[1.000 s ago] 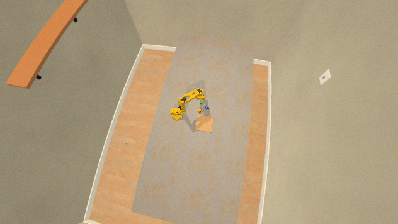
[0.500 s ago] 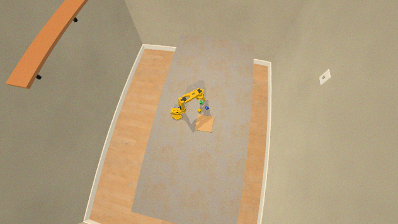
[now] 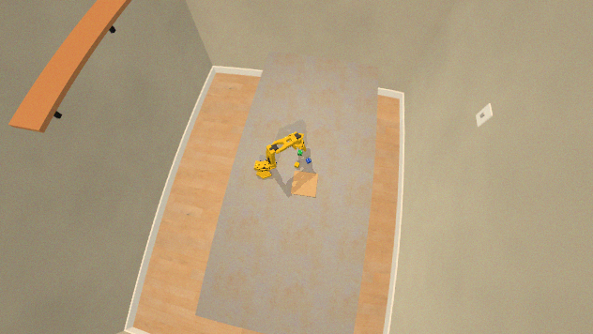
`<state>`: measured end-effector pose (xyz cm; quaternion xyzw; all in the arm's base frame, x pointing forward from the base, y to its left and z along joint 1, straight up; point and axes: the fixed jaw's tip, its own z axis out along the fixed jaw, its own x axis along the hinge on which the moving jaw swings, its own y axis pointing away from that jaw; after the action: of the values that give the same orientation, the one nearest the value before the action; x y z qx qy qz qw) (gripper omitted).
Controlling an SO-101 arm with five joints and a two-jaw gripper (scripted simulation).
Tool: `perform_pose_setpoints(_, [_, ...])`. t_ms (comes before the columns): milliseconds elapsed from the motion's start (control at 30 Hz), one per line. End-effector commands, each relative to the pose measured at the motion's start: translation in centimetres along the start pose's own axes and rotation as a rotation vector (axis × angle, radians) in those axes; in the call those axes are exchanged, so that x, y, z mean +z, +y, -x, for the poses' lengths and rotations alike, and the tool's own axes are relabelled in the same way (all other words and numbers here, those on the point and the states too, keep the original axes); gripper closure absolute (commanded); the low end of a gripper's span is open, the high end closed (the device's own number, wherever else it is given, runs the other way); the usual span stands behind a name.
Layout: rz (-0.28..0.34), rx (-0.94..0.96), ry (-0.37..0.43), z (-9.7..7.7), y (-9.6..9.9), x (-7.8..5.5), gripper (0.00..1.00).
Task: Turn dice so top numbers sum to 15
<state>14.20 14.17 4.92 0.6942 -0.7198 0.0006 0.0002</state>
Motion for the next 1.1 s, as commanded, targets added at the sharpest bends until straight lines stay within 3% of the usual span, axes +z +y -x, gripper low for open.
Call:
perform_pose_setpoints(0, [-0.022, -0.017, -0.024, 0.4, -0.2, 0.2, 0.69])
perform_pose_setpoints(367, [-0.022, -0.017, -0.024, 0.4, -0.2, 2.2, 0.69])
perform_pose_setpoints(1067, [-0.022, -0.017, -0.024, 0.4, -0.2, 3.1, 0.69])
